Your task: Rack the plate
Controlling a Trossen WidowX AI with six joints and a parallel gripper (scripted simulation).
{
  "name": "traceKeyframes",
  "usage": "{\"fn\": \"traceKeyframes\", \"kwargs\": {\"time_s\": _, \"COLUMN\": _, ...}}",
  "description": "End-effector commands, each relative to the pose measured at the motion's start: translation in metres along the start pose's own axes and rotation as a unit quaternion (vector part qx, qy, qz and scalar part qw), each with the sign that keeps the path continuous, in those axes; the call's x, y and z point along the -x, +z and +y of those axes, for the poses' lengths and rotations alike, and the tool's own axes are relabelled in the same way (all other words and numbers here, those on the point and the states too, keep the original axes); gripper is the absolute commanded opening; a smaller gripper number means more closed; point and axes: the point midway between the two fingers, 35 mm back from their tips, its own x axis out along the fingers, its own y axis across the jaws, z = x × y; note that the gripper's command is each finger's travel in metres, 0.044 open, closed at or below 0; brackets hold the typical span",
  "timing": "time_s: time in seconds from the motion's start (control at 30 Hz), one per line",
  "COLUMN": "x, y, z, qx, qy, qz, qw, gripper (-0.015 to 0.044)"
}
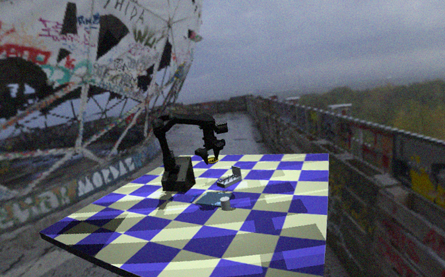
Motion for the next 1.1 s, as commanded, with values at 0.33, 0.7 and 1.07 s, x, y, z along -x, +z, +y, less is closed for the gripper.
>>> {"fn": "traceKeyframes", "kwargs": {"time_s": 0.33, "x": -0.037, "y": -0.007, "z": 0.001, "qx": 0.125, "qy": 0.089, "qz": 0.094, "qw": 0.984, "gripper": 0.0}}
{"fn": "traceKeyframes", "kwargs": {"time_s": 0.7, "x": -0.059, "y": -0.01, "z": 0.002, "qx": 0.206, "qy": 0.184, "qz": 0.127, "qw": 0.953, "gripper": 0.0}}
{"fn": "traceKeyframes", "kwargs": {"time_s": 1.07, "x": -0.076, "y": -0.01, "z": 0.003, "qx": 0.286, "qy": 0.284, "qz": 0.117, "qw": 0.908, "gripper": 0.0}}
